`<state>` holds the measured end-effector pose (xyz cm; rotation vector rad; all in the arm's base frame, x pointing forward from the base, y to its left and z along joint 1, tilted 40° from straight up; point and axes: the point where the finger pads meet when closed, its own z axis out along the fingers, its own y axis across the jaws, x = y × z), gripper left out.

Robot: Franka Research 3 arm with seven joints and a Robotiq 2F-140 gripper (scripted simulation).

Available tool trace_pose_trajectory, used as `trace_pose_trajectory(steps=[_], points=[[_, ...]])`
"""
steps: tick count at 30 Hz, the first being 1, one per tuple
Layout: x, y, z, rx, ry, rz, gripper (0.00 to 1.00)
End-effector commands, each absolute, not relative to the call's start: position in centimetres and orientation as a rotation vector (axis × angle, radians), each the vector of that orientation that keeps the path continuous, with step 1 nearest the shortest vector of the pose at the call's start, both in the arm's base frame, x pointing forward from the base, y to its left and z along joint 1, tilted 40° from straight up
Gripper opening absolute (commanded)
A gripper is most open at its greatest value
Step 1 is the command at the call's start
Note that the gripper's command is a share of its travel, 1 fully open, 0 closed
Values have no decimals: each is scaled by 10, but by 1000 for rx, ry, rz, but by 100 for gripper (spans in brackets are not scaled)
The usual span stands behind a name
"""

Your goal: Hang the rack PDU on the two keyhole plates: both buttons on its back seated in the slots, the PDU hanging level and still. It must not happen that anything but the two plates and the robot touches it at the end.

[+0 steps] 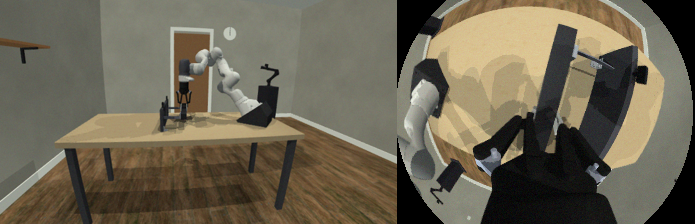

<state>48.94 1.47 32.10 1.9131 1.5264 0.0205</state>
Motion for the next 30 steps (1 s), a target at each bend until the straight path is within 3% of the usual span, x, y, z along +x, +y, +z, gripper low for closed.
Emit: trace_pose_trajectory(steps=[1,30], points=[[492,16,324,1905,1533,27,0],[496,11,315,1903,1537,27,0]])
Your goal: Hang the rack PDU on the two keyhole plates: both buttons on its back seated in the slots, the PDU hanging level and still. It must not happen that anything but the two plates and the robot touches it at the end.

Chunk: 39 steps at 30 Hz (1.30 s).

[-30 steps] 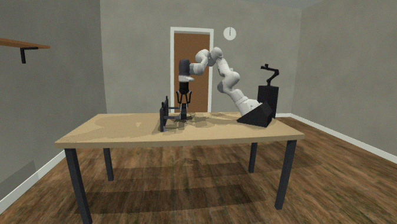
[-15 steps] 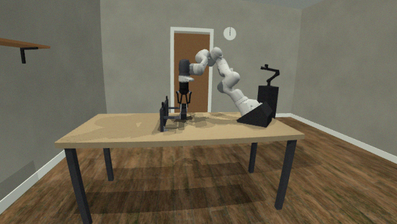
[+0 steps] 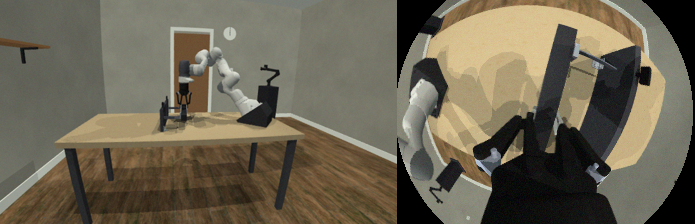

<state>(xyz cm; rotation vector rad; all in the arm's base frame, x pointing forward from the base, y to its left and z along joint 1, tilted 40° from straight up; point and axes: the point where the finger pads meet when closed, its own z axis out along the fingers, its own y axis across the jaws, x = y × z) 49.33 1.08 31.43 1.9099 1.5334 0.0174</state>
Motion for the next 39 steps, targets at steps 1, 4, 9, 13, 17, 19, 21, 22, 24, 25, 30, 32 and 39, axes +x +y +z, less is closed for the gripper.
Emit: trace_pose_trajectory(steps=[1,4,9,13,17,19,21,22,24,25,30,32,39], points=[[496,11,314,1903,1537,27,0],[496,11,314,1903,1537,27,0],[497,10,313,1903,1537,27,0],[497,10,312,1903,1537,27,0],[498,10,312,1903,1537,27,0],[498,10,312,1903,1537,27,0],[498,10,312,1903,1537,27,0],[498,10,312,1903,1537,27,0],[498,10,312,1903,1537,27,0],[498,10,312,1903,1537,27,0],[498,10,312,1903,1537,27,0],[498,10,312,1903,1537,27,0],[498,10,312,1903,1537,27,100]])
